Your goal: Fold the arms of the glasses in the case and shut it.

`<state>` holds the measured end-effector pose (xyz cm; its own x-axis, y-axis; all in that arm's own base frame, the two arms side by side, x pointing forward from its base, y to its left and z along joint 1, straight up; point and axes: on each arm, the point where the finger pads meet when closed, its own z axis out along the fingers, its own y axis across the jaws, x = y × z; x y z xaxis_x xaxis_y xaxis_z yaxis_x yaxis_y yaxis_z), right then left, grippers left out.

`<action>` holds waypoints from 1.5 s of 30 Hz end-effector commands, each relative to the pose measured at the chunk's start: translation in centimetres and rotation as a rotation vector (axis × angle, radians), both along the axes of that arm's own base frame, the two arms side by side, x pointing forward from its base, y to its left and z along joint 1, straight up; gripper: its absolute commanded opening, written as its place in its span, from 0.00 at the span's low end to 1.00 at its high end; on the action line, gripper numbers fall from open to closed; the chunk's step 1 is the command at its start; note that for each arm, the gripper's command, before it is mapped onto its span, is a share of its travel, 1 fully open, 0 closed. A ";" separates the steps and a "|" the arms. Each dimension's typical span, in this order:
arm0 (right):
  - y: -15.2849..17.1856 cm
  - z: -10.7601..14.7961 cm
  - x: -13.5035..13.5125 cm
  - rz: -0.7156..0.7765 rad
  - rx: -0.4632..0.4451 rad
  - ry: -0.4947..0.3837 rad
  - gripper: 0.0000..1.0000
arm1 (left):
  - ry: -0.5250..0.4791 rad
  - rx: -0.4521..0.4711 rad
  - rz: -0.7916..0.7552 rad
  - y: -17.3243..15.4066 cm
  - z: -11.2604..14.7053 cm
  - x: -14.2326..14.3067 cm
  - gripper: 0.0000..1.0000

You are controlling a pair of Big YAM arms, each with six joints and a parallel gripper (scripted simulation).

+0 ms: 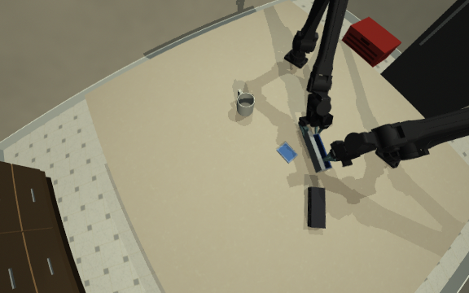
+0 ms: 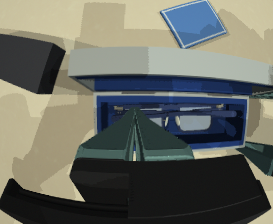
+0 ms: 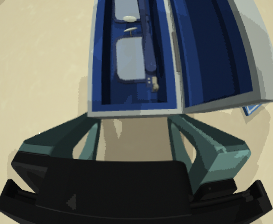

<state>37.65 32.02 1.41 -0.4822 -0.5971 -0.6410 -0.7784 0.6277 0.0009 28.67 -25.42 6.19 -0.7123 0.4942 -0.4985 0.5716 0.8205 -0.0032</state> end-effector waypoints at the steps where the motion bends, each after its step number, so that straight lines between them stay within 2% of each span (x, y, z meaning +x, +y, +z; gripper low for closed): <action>1: 1.3 3.4 2.8 -0.021 0.058 -0.071 0.57 | -0.012 -0.001 0.000 0.4 -0.3 0.8 0.00; 15: 1.3 3.4 2.8 -0.021 0.058 -0.072 0.57 | -0.023 -0.006 -0.002 0.7 0.5 1.8 0.00; 20: 1.3 3.4 2.8 -0.021 0.058 -0.072 0.57 | -0.045 -0.021 -0.023 -0.1 3.8 1.1 0.00; 23: 1.3 3.4 2.8 -0.021 0.058 -0.072 0.57 | -0.035 -0.020 -0.008 0.4 3.7 0.9 0.00; 24: 1.3 3.4 2.8 -0.020 0.058 -0.072 0.57 | -0.048 -0.040 -0.003 -0.2 5.0 1.3 0.00; 37: 1.3 3.4 2.8 -0.020 0.058 -0.072 0.57 | -0.046 -0.040 -0.002 1.2 9.0 -0.8 0.00; 45: 1.3 3.4 2.8 -0.020 0.058 -0.072 0.57 | -0.013 -0.020 0.000 0.4 8.8 0.0 0.00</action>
<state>37.64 32.01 1.41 -0.4823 -0.5971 -0.6410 -0.7784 0.6277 0.0009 27.07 -23.02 12.52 -0.7118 0.4977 -0.4956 0.5728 0.8197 0.0006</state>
